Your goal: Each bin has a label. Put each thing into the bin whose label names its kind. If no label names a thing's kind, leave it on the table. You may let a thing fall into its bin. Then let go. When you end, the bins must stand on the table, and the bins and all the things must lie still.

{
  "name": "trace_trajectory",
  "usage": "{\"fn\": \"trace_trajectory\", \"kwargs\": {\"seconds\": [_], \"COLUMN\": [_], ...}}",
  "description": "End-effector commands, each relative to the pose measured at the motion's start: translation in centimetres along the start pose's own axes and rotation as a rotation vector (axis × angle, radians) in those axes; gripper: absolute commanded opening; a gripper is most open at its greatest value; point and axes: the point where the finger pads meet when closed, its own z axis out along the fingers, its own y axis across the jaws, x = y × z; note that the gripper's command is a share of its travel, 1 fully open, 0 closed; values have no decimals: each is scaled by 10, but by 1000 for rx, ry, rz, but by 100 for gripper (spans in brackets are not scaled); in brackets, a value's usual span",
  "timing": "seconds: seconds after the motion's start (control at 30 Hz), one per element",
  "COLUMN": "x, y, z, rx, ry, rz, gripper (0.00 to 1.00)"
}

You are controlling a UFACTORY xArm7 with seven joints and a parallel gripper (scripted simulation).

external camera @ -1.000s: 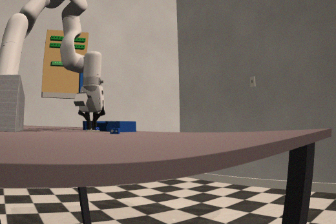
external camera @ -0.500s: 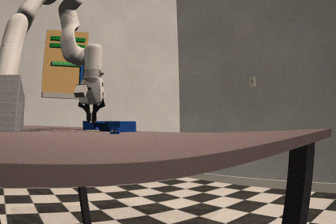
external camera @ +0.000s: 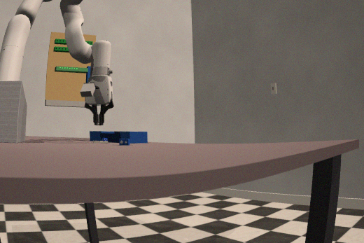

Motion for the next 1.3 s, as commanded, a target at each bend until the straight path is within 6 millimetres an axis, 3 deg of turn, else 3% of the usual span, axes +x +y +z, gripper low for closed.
{"fn": "trace_trajectory", "kwargs": {"seconds": [0.0,0.2,0.3,0.37,0.7,0.87,0.93,0.97,1.27], "x": [-1,-1,-16,-16,-67,-69,-69,-69,-69], "y": [-1,-1,-11,-11,-42,-43,-43,-43,-43], "z": [-1,-4,-4,-4,-4,-4,-4,-4,-4], "rx": [3,3,4,4,8,10,10,7,5], "ry": [-2,-2,-2,-2,0,3,3,4,-1], "rz": [0,0,-150,-150,-564,-756,-756,-862,-937], "gripper": [0,0,0,0,0,0,0,0,0]}}
